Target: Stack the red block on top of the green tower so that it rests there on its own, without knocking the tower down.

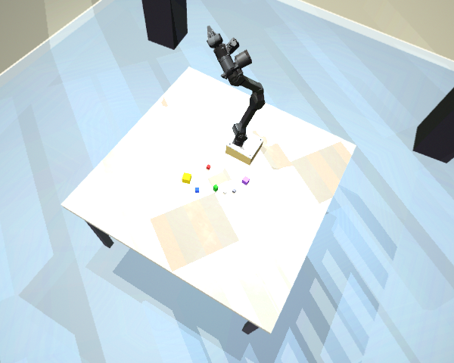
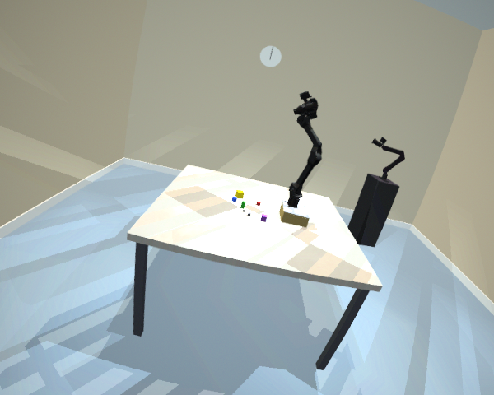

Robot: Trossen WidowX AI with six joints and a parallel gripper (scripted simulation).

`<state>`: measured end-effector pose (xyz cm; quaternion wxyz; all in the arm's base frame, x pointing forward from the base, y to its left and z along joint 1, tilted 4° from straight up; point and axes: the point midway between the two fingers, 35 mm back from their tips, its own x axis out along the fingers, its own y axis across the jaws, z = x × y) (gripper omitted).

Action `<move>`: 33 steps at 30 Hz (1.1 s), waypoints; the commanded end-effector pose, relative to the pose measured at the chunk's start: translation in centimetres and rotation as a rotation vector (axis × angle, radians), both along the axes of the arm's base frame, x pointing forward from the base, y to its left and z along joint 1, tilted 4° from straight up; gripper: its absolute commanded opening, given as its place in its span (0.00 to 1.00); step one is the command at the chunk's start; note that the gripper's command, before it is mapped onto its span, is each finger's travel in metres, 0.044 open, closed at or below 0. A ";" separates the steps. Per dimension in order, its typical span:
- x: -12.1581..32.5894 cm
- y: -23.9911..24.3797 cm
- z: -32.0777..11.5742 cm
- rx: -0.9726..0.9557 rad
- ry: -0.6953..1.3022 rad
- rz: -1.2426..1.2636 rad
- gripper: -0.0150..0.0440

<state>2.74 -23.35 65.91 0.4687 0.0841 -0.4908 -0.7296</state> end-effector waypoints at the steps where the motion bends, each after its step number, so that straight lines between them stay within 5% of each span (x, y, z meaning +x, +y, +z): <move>1: 0.2 -0.1 0.0 0.003 0.010 0.004 0.98; 13: 14.1 -7.6 -8.4 0.276 0.633 0.239 1.00; 23: 24.1 -9.9 -21.5 0.517 1.143 0.509 1.00; 33: 29.3 -7.4 -36.7 0.743 1.579 0.838 1.00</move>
